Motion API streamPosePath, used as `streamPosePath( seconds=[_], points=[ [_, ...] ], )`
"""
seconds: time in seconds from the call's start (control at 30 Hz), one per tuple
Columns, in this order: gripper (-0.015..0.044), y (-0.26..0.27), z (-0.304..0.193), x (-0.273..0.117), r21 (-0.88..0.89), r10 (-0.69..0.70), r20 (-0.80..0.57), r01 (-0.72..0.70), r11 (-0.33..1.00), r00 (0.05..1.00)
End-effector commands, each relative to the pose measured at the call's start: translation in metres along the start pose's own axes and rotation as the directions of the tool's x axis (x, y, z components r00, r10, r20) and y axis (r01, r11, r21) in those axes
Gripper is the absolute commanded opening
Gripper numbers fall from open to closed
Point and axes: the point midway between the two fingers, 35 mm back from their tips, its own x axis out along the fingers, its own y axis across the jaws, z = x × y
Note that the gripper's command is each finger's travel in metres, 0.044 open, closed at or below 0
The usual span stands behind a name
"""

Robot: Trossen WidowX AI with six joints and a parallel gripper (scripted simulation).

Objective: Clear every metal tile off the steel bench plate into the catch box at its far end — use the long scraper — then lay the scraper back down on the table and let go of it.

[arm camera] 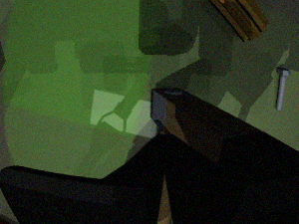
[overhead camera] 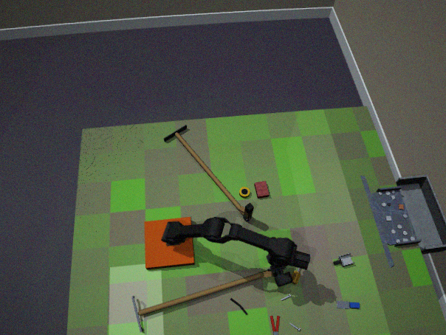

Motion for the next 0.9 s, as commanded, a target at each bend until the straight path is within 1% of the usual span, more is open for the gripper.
streamPosePath(
  seconds=[0.0,0.87],
  points=[
    [0.0000,-0.009,-0.001,-0.001,0.001,-0.002,0.003,0.002,1.000,1.000],
    [0.0000,-0.050,-0.007,0.001,0.001,-0.006,0.002,0.006,1.000,1.000]
  ],
)
